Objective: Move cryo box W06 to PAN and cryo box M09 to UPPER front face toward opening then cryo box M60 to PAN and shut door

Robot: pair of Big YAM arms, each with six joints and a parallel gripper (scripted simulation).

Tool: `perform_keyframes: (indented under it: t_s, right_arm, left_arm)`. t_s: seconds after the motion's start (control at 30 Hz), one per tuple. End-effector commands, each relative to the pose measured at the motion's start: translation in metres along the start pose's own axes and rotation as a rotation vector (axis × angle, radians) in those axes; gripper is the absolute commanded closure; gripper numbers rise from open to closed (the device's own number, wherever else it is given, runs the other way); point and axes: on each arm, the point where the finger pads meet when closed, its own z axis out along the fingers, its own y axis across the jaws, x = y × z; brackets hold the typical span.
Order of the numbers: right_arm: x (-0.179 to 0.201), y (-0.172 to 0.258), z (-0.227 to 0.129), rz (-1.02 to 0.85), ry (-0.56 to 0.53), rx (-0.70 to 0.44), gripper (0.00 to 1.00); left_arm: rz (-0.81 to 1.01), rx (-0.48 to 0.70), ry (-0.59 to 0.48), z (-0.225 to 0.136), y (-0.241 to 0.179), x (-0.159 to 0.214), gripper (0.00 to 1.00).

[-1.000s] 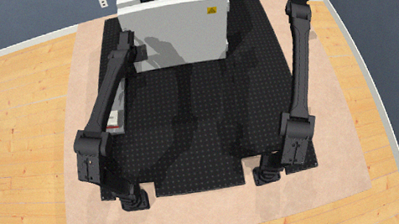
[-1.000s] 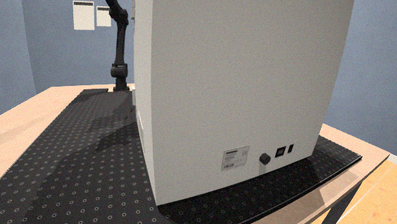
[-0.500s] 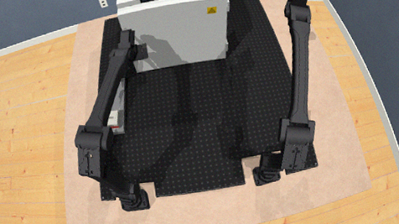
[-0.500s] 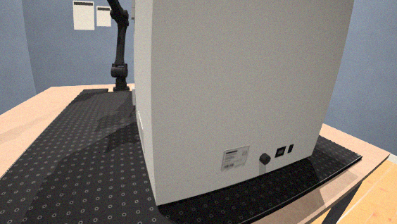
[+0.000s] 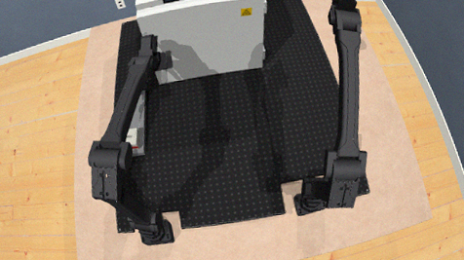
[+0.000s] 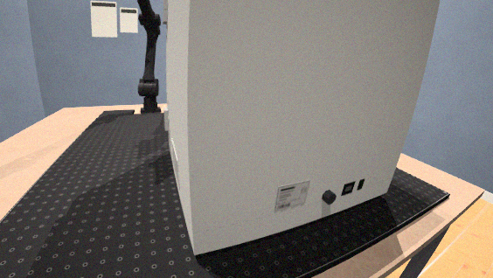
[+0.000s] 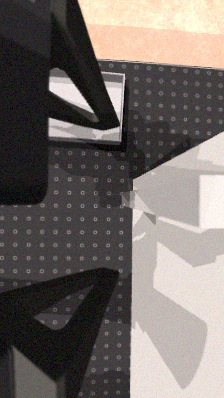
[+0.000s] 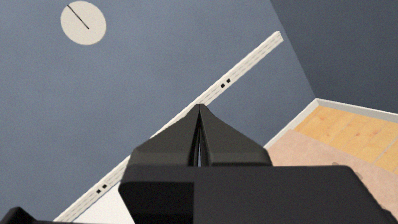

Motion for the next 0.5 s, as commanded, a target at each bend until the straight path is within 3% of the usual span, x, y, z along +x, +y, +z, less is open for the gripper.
perform_keyframes:
  t_s: [0.0, 0.03, 0.13, 0.2, 0.4, 0.43, 0.47]
  right_arm:
    - [-0.028, 0.023, -0.025, -0.012, -0.062, -0.069, 1.0]
    - [-0.061, 0.043, -0.039, 0.004, -0.114, -0.096, 1.0]
    - [-0.061, 0.047, -0.048, -0.002, -0.09, -0.079, 1.0]
    - [-0.065, 0.053, -0.055, -0.002, -0.089, -0.078, 1.0]
    - [-0.06, 0.057, -0.052, -0.006, -0.072, -0.067, 1.0]
    - [-0.082, 0.061, -0.067, 0.001, -0.13, -0.116, 1.0]
    - [-0.056, 0.045, -0.058, -0.018, -0.099, -0.111, 1.0]
  left_arm:
    - [0.001, 0.005, -0.054, -0.009, 0.004, -0.038, 0.0]
    - [0.001, 0.005, -0.054, -0.009, 0.004, -0.038, 0.0]
    - [0.003, 0.006, -0.054, -0.007, 0.002, -0.041, 0.0]
    - [0.007, 0.002, -0.021, 0.003, 0.003, -0.023, 0.0]
    - [0.001, 0.005, -0.054, -0.001, 0.003, -0.044, 0.0]
    - [0.001, 0.005, -0.054, 0.0, 0.003, -0.045, 0.0]
    - [0.002, 0.005, -0.054, 0.0, 0.003, -0.045, 0.0]
